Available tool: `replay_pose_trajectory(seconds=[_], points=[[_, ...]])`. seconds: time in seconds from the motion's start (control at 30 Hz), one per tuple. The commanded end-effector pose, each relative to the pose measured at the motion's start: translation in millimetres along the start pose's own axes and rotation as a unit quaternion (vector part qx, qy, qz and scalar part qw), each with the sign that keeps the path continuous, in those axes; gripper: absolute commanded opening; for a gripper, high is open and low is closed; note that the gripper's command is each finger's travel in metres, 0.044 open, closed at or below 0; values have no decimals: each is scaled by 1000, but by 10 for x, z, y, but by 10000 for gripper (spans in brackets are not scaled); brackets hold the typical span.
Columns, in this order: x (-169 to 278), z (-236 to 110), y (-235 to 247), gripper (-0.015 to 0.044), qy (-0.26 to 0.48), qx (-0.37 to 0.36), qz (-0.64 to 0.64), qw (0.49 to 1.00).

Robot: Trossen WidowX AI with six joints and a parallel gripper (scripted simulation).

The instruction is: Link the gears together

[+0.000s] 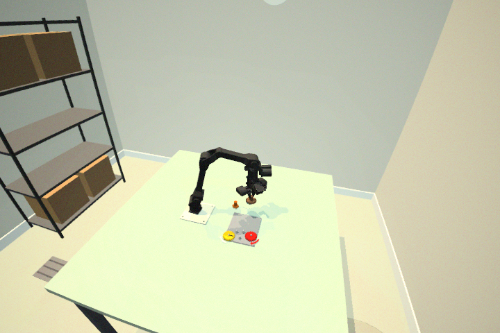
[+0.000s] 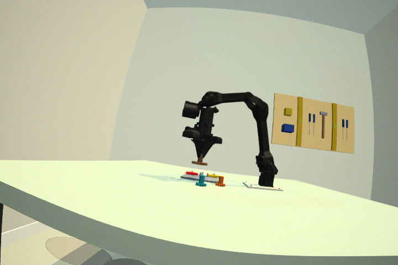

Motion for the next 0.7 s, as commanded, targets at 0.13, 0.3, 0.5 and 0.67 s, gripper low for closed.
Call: replay_pose_trajectory(seconds=[0.13,0.3,0.5,0.67], points=[[-14,-182,-10,0,0,0,5,1000],[-18,-276,-21,0,0,0,7,1000],[-22,-389,-38,0,1,1,10,1000],[-23,-483,-56,0,1,2,12,1000]])
Point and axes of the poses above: the point midway between the two fingers, 35 mm back from their tips, its own z axis out along the fingers, its own y axis across the jaws, x = y × z, the point moved 4 cm from there along -z, back along the fingers, and after that the axes turned 13 degrees about z, right-handed, at the moved point
